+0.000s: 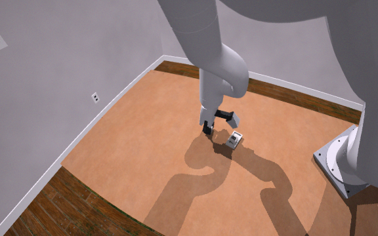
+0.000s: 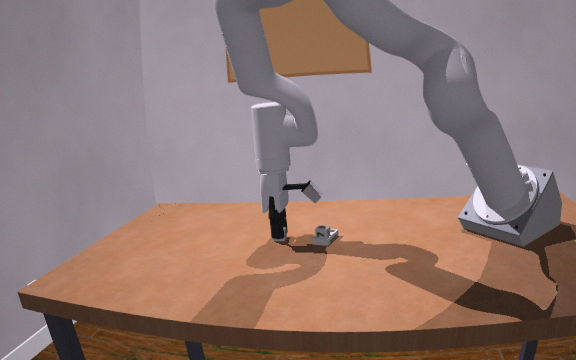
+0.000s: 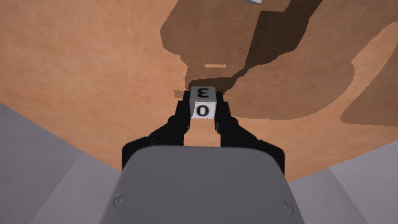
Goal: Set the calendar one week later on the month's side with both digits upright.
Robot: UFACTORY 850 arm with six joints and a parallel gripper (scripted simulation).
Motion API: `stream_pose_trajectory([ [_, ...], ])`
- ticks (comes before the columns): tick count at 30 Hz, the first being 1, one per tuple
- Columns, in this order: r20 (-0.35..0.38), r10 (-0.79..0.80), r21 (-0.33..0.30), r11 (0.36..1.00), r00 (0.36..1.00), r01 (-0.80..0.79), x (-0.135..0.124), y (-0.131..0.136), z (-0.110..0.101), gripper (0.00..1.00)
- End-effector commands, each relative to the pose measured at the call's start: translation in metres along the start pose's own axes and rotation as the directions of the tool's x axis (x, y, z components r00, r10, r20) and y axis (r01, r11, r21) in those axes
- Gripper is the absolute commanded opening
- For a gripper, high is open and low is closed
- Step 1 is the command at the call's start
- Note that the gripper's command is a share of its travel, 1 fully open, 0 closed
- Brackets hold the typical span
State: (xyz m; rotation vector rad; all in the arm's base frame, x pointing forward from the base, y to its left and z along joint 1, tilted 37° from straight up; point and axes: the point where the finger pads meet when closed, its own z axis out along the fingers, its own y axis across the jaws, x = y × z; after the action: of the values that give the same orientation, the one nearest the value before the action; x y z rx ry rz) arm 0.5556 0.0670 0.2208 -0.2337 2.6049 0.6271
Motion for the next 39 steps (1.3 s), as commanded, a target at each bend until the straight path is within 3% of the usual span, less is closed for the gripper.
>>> stream_pose_trajectory([
  [1, 0.001, 0.000, 0.000, 1.000, 1.000, 0.000, -0.0006, -0.0001, -0.0005, 0.27],
  [21, 0.001, 0.000, 0.000, 1.000, 1.000, 0.000, -0.0006, -0.0001, -0.0005, 0.27],
  [34, 0.001, 0.000, 0.000, 1.000, 1.000, 0.000, -0.0006, -0.0001, -0.0005, 0.47],
  [39, 0.001, 0.000, 0.000, 1.000, 1.000, 0.000, -0.0006, -0.0001, -0.0005, 0.47],
])
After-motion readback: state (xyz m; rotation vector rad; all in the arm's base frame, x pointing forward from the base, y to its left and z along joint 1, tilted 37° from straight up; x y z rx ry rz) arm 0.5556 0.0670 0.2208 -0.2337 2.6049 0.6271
